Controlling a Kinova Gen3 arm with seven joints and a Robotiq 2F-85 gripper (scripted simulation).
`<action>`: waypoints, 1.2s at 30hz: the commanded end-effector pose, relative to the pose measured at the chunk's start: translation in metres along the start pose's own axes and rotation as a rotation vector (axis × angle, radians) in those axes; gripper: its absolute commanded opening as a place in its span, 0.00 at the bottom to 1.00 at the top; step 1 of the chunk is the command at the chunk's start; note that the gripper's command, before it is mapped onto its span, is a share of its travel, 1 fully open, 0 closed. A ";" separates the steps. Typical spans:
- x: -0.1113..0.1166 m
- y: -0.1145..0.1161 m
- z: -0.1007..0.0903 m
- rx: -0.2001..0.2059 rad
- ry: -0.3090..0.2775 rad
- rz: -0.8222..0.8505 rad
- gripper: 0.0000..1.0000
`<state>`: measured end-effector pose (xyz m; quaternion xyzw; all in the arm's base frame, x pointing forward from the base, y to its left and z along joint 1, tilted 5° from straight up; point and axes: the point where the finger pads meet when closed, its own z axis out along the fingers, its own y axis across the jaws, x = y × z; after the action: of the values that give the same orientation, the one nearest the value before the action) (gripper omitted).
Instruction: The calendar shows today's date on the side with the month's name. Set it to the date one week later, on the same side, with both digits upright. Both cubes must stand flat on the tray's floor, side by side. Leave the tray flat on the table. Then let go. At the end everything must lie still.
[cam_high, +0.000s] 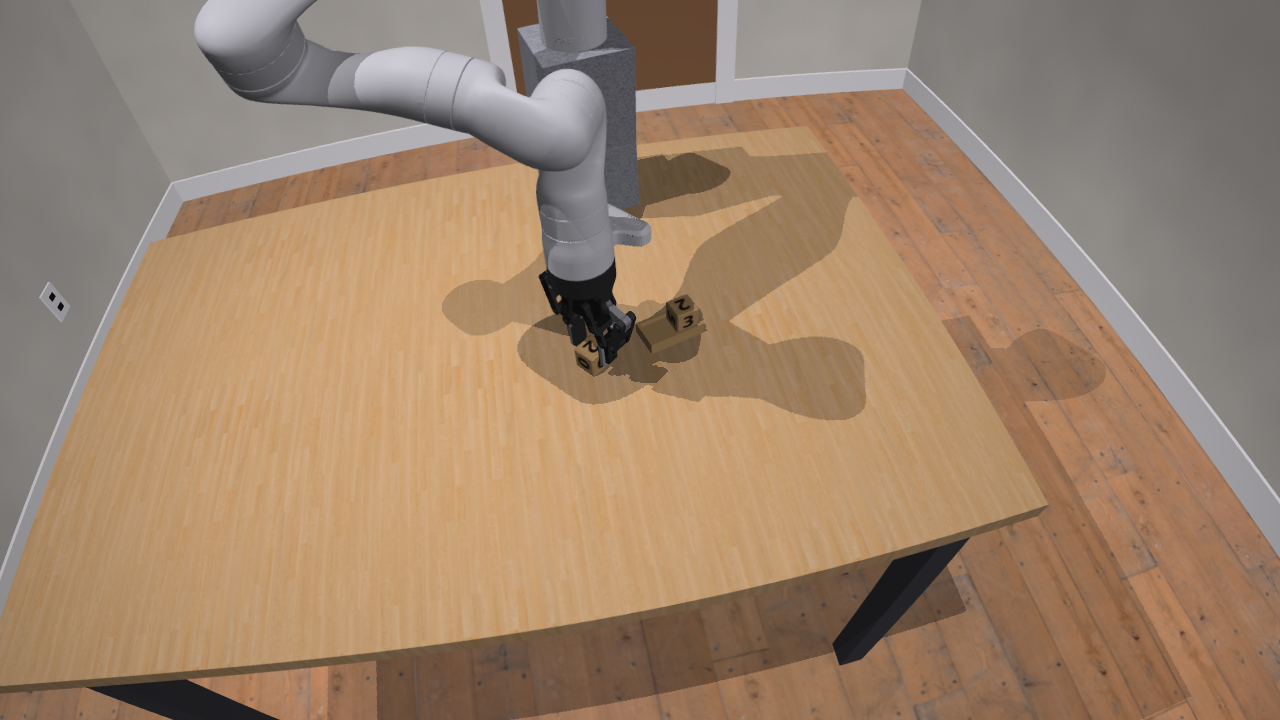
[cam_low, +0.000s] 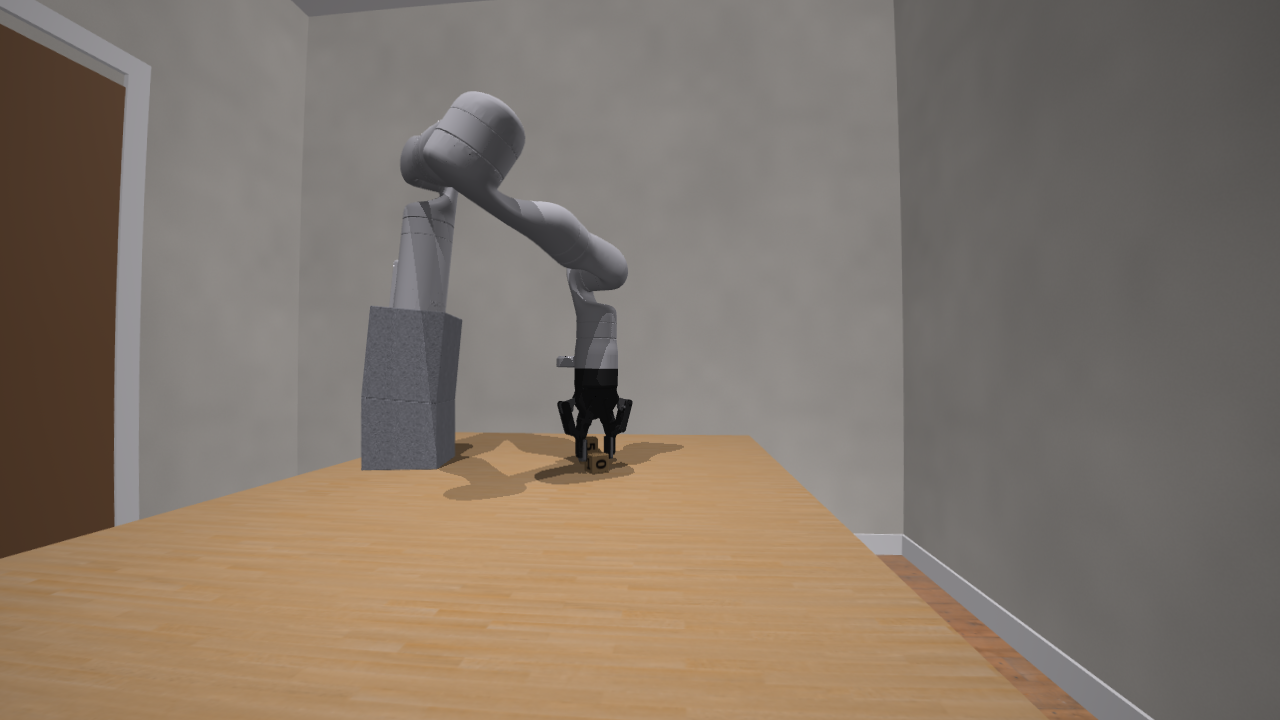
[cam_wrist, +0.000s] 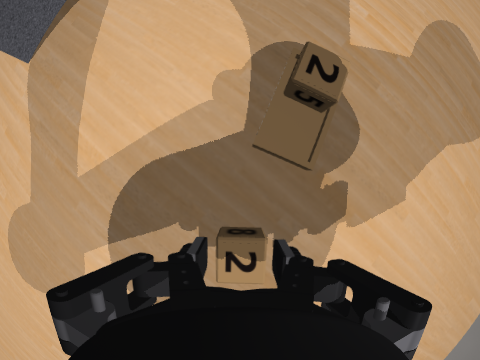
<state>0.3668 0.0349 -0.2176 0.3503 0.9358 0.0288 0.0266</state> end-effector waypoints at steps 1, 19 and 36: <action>-0.003 0.001 -0.013 -0.004 -0.008 -0.004 0.48; -0.003 0.001 -0.080 -0.004 -0.008 -0.004 0.48; -0.003 0.001 -0.081 -0.004 -0.008 -0.004 1.00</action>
<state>0.3632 0.0310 -0.1369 0.3486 0.9363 0.0293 0.0302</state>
